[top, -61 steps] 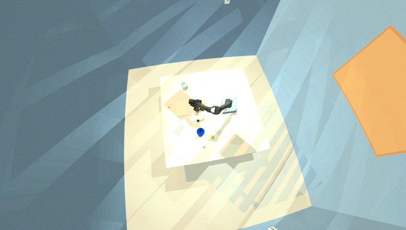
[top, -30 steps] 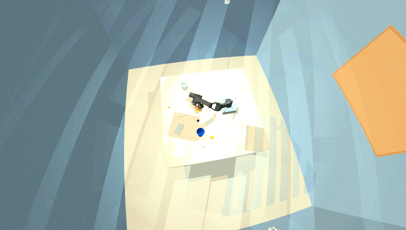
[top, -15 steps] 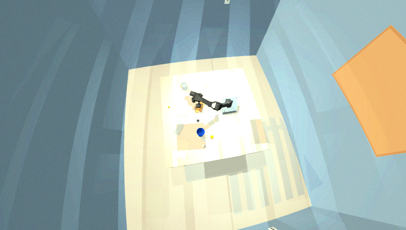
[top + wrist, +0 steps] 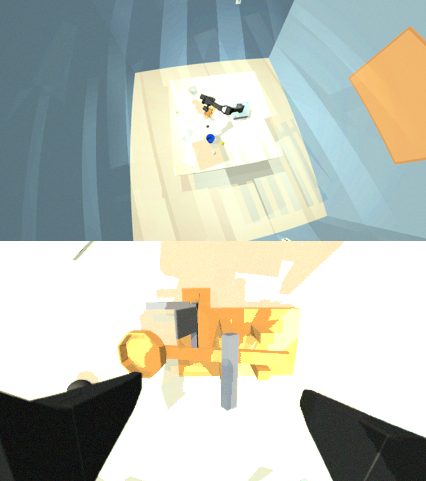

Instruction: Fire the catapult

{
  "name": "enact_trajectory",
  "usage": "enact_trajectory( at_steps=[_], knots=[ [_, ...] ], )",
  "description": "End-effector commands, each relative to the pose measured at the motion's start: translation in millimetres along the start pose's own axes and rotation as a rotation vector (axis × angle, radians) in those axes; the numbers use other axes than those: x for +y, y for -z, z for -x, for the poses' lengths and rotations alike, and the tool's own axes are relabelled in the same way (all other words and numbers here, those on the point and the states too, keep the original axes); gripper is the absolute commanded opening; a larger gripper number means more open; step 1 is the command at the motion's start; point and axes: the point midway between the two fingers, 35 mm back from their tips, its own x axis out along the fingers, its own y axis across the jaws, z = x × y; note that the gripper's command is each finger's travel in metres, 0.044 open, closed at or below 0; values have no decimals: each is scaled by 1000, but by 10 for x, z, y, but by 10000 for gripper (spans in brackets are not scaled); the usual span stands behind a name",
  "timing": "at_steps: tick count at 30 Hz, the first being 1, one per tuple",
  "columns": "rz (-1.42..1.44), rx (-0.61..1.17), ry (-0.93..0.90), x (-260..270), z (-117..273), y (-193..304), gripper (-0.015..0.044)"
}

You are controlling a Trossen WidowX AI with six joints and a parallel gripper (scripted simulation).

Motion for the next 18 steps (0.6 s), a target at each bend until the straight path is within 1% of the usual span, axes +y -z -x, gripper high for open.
enact_trajectory(
  at_steps=[1,18],
  knots=[
    [-147,4,4,-78,-28,10,440],
    [-737,3,5,-284,-85,7,440]
  ],
)
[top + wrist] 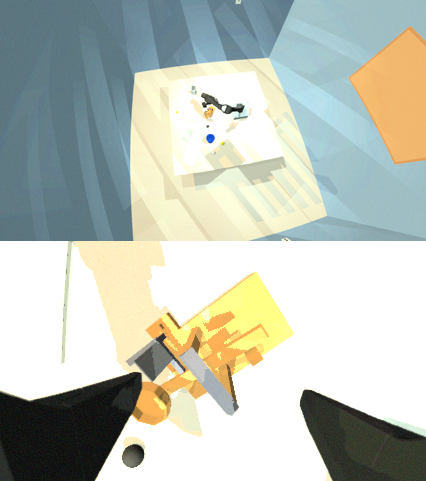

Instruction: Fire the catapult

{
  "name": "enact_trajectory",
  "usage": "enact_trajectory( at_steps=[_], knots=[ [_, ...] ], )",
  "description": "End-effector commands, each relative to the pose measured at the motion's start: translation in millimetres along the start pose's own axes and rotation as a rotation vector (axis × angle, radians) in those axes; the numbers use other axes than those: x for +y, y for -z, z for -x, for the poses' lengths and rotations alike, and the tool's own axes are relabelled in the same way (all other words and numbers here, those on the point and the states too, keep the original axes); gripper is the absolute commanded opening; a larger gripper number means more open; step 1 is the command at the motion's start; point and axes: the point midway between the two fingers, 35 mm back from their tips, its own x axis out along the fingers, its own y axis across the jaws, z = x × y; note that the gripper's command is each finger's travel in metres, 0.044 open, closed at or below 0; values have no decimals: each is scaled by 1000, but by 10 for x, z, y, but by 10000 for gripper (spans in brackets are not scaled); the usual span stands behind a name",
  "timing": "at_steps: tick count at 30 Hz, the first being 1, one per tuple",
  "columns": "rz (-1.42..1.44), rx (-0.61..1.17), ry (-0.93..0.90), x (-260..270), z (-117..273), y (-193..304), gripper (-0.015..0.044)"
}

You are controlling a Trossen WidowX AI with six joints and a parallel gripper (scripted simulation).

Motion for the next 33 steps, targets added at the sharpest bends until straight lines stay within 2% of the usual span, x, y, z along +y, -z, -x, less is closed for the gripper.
enact_trajectory(
  at_steps=[1,20,27,33],
  knots=[
    [-148,1,5,-72,-29,-31,440],
    [-802,2,7,-261,-95,-148,440],
    [-825,2,7,-268,-97,-152,440],
    [-825,4,7,-269,-571,-140,440]
  ],
)
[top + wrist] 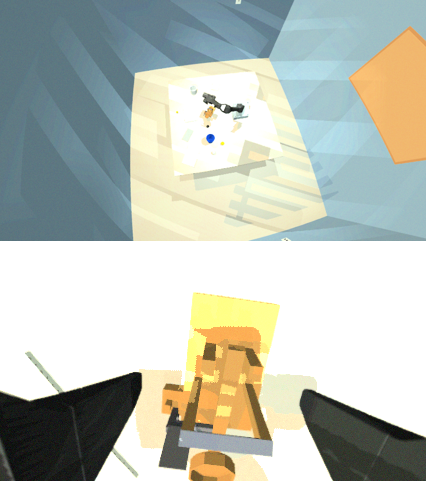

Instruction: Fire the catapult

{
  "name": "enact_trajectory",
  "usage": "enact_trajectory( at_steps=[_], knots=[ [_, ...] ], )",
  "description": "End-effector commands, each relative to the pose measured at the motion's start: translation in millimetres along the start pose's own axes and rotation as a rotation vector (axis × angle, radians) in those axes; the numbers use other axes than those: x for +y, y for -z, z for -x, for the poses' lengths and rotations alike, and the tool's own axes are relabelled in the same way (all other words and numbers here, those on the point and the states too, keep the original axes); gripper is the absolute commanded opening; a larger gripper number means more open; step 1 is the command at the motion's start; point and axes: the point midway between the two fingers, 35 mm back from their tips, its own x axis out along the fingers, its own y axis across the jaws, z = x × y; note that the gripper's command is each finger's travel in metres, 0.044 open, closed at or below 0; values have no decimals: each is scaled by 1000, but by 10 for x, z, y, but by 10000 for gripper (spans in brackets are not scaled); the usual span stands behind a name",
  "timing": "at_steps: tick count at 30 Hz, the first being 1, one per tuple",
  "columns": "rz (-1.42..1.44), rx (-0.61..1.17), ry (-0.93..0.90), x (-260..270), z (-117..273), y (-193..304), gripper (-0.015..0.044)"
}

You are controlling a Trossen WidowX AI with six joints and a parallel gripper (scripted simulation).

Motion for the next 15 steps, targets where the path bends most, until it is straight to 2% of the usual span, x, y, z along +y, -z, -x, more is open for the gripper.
enact_trajectory(
  at_steps=[1,15],
  knots=[
    [-17,0,26,-81,-248,-13,440],
    [-18,0,25,-76,-419,-13,440]
  ],
)
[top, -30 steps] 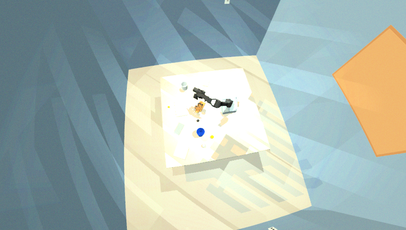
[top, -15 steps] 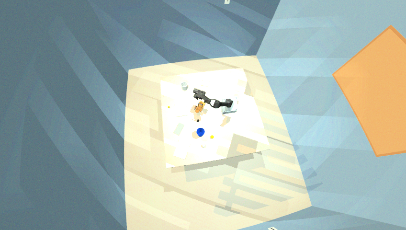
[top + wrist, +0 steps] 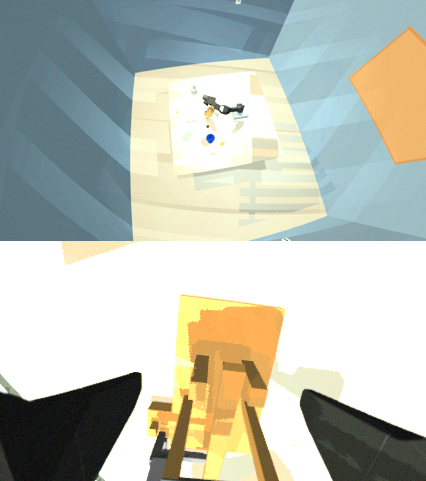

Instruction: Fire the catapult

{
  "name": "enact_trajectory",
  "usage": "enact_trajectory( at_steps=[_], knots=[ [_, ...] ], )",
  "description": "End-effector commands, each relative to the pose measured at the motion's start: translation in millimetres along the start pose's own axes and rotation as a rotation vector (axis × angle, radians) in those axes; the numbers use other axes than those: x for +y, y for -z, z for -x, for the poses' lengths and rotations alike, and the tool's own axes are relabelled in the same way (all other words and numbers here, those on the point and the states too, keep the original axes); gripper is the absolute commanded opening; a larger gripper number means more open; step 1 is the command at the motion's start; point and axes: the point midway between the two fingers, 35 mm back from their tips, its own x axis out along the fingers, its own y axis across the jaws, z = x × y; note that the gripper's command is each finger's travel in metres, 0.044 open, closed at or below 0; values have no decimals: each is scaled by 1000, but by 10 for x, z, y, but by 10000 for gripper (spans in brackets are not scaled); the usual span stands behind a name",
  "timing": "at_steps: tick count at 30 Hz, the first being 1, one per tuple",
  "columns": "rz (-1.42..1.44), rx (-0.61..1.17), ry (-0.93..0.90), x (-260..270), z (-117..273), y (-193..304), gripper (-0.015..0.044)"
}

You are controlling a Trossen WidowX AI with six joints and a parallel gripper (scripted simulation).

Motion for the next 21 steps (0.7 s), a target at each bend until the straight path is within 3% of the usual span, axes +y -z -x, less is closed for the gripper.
enact_trajectory(
  at_steps=[1,21],
  knots=[
    [-11,2,8,-30,-88,-10,440],
    [-11,4,10,-45,-412,-11,440]
  ],
)
